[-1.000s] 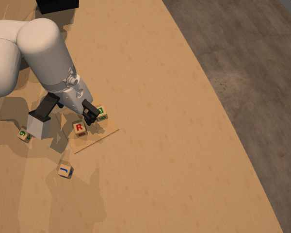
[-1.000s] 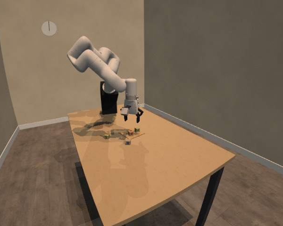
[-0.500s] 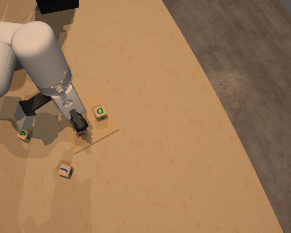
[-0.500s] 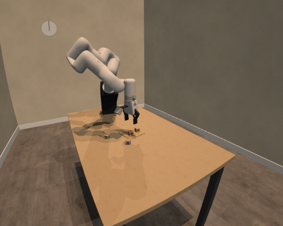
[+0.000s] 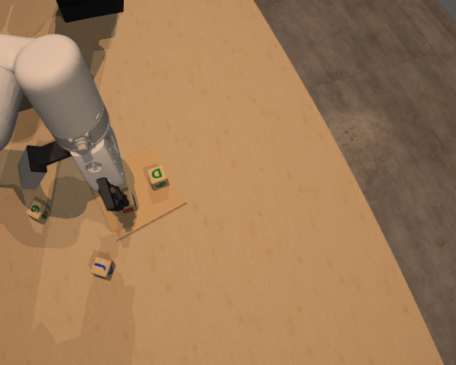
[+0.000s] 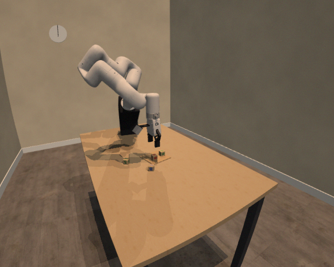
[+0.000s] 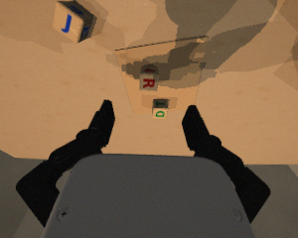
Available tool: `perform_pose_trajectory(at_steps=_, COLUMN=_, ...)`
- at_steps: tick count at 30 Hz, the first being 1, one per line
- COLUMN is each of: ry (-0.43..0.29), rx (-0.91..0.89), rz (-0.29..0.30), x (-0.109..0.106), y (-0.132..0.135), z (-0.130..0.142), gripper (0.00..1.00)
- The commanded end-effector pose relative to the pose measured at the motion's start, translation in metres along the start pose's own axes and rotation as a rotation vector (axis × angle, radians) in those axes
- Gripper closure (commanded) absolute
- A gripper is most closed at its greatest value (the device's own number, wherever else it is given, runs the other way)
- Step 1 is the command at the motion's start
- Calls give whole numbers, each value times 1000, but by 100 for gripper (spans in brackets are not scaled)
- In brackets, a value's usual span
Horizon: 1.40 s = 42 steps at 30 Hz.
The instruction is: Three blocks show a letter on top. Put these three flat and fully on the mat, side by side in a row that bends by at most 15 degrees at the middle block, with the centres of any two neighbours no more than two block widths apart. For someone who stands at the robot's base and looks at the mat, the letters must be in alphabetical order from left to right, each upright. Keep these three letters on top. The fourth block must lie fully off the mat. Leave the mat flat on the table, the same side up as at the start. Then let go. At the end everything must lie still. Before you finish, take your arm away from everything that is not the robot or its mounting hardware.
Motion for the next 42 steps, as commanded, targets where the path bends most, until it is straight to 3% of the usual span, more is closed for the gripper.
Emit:
perform_pose_trajectory(at_steps=1, ry=0, rx=5, rz=-2, x=0, y=0, z=0, gripper=0)
perform_pose_trajectory(at_steps=2, ry=0, rx=5, rz=-2, x=0, y=0, z=0, gripper=31)
perform_pose_trajectory(at_steps=42, ry=0, rx=5, rz=-2, x=0, y=0, z=0, gripper=31)
Point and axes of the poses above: the point where the finger pads meet when closed, its own x axis out along the fingers, its own y axis across the jaws, z = x × y, the point moved 6 cm from there along -x, back along the fingers, and after that the axes turned 9 degrees about x, right-handed, at the moved point
